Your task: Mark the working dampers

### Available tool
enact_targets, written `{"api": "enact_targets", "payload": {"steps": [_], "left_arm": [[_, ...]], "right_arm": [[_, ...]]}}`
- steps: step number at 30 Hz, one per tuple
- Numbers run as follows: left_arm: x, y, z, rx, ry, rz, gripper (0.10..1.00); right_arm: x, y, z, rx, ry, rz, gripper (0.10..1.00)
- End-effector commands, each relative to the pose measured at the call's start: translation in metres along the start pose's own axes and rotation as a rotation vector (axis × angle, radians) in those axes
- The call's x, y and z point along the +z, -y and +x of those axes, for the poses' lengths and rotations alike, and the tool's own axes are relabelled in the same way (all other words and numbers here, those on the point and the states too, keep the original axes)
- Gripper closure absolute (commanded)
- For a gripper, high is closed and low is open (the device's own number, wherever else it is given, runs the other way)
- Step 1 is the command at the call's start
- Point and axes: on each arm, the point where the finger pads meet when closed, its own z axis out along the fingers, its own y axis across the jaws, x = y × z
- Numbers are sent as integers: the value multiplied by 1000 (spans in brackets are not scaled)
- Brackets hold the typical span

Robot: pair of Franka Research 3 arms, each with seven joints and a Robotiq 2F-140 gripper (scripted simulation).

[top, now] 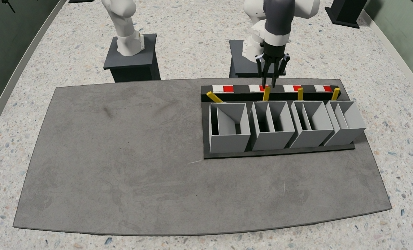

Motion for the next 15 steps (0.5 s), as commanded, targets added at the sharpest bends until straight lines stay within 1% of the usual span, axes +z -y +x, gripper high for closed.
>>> {"api": "enact_targets", "payload": {"steps": [1, 3, 5, 15], "left_arm": [[8, -1, -4, -8, 9, 1, 795], [13, 0, -4, -8, 9, 1, 795], [13, 0, -4, -8, 9, 1, 795], [39, 0, -4, -8, 9, 1, 795]], "right_arm": [[0, -1, 0, 4, 0, -1, 98], [0, -1, 0, 4, 0, -1, 98], [0, -1, 0, 4, 0, -1, 98], [0, -1, 0, 4, 0, -1, 98]]}}
